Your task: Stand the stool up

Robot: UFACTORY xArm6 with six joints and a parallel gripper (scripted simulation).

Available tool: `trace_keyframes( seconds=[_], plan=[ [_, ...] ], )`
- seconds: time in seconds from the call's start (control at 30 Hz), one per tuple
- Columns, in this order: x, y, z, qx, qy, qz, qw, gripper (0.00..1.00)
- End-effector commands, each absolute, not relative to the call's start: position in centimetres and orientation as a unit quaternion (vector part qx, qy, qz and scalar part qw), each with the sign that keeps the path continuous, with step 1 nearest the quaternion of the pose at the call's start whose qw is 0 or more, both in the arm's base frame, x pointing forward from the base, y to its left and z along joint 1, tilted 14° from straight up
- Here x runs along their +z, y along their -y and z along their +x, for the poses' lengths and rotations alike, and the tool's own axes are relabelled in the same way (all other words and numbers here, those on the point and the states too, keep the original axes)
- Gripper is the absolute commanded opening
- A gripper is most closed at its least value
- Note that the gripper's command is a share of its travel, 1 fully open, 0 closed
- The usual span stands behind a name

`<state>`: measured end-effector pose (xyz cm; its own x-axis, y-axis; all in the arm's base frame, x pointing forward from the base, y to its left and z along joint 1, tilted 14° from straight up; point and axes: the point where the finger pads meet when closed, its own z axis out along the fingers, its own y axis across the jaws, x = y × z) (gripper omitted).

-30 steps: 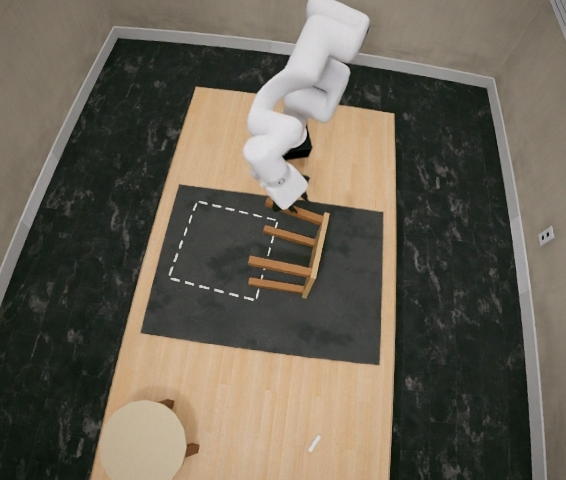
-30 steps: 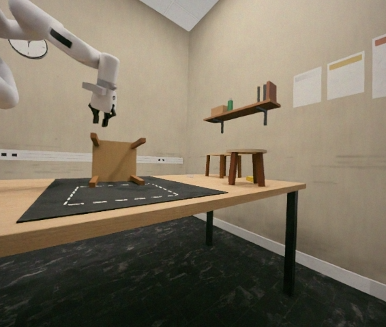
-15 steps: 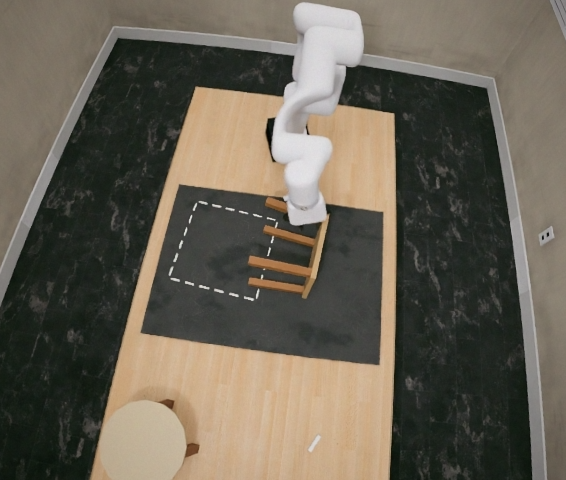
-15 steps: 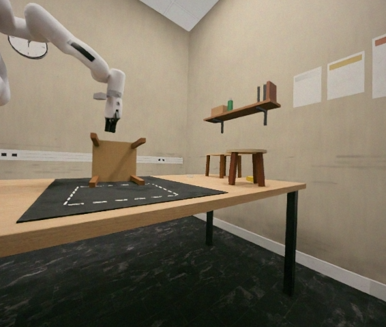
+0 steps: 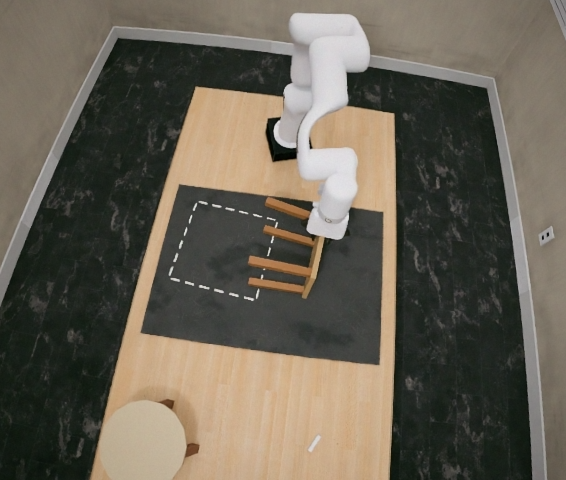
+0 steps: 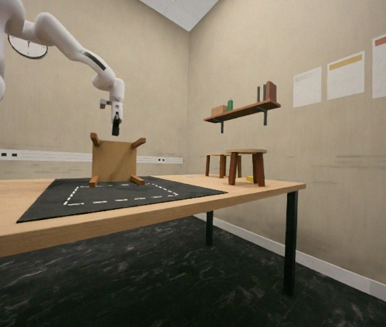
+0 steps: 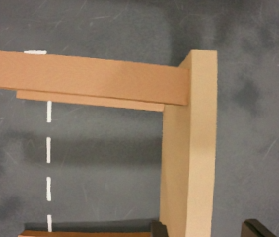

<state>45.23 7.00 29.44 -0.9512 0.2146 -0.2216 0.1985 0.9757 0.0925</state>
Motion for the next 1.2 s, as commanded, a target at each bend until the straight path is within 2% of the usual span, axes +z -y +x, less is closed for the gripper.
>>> trace_keyframes(
  seconds=[0.0,1.17],
  plan=[
    [29.67,-7.15,45.43,0.032,-0.986,0.111,0.119,0.45],
    [29.17,-7.33,45.74,0.034,-0.986,0.111,0.118,0.45]
  ],
)
